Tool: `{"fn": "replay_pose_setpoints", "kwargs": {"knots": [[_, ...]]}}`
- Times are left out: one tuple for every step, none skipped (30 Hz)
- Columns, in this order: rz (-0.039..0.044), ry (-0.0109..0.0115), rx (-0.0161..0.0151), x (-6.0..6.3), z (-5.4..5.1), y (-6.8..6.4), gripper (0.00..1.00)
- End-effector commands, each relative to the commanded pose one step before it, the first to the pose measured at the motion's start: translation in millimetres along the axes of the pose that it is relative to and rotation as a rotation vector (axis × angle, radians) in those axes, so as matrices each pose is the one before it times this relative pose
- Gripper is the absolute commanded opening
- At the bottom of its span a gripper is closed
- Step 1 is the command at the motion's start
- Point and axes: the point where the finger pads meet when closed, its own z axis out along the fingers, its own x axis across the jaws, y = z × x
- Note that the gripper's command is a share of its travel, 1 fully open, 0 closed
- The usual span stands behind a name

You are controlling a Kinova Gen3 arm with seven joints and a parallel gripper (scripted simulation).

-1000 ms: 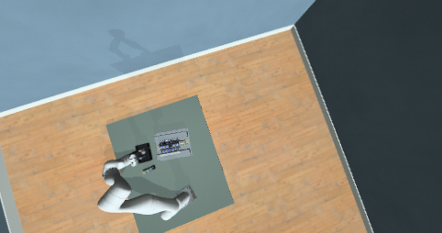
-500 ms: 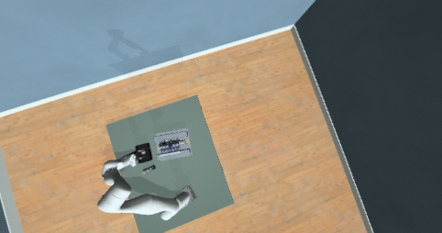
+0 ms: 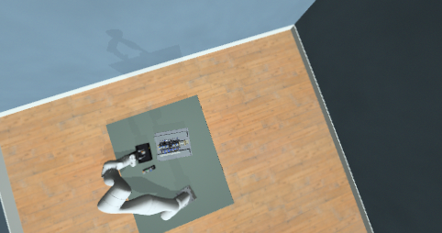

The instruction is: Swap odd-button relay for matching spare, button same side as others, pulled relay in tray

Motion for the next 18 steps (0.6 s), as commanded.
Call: {"fn": "replay_pose_setpoints", "kwargs": {"knots": [[0.00026,-0.00285,-0.00176,-0.91,-1.92,0.53,1.00],[0.00002,-0.00006,-0.00002,-0.01,-0.27,0.00,1.00],[0.00002,-0.00006,-0.00002,-0.01,-0.27,0.00,1.00],[0.00002,-0.00006,-0.00002,-0.01,-0.27,0.00,1.00],[0.00002,-0.00006,-0.00002,-0.01,-0.27,0.00,1.00],[0.00002,-0.00006,-0.00002,-0.01,-0.27,0.00,1.00],[0.00000,0.00000,0.00000,0.00,0.00,0.00,1.00],[0.00000,0.00000,0.00000,0.00,0.00,0.00,1.00],[-0.00026,0.00080,0.00030,0.31,0.16,0.00,1.00],[0.00002,-0.00006,-0.00002,-0.02,-0.27,0.00,1.00],[0.00002,-0.00006,-0.00002,-0.02,-0.27,0.00,1.00],[0.00002,-0.00006,-0.00002,-0.02,-0.27,0.00,1.00],[0.00002,-0.00006,-0.00002,-0.02,-0.27,0.00,1.00],[0.00002,-0.00006,-0.00002,-0.02,-0.27,0.00,1.00],[0.00002,-0.00006,-0.00002,-0.02,-0.27,0.00,1.00],[0.00002,-0.00006,-0.00002,-0.02,-0.27,0.00,1.00],[0.00002,-0.00006,-0.00002,-0.02,-0.27,0.00,1.00],[0.00002,-0.00006,-0.00002,-0.02,-0.27,0.00,1.00]]}}
